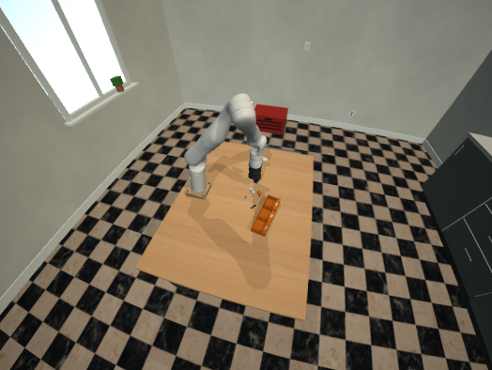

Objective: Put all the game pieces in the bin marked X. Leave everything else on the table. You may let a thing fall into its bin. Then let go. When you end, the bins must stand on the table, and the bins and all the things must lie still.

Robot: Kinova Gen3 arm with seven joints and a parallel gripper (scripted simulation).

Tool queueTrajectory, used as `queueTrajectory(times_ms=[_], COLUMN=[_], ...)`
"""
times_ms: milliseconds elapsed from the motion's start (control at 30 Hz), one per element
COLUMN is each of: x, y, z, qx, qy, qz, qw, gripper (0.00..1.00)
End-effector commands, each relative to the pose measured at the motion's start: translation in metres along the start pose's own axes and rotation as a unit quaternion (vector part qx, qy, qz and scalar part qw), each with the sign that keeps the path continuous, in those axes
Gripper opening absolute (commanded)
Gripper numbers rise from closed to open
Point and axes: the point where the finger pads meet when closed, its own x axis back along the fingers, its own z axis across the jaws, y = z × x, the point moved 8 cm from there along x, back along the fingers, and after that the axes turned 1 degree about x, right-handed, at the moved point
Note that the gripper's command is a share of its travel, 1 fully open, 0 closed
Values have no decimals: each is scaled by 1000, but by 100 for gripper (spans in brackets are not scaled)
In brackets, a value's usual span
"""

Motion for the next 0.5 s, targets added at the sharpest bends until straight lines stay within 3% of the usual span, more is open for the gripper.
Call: queueTrajectory(times_ms=[0, 333, 467], x=[15, 41, 41], y=[3, 3, 3], z=[7, 6, 6], qx=[-4, -4, -4], qy=[7, 6, 6], qz=[-2, -2, -2], qw=[1000, 1000, 1000], gripper=[34, 34, 34])
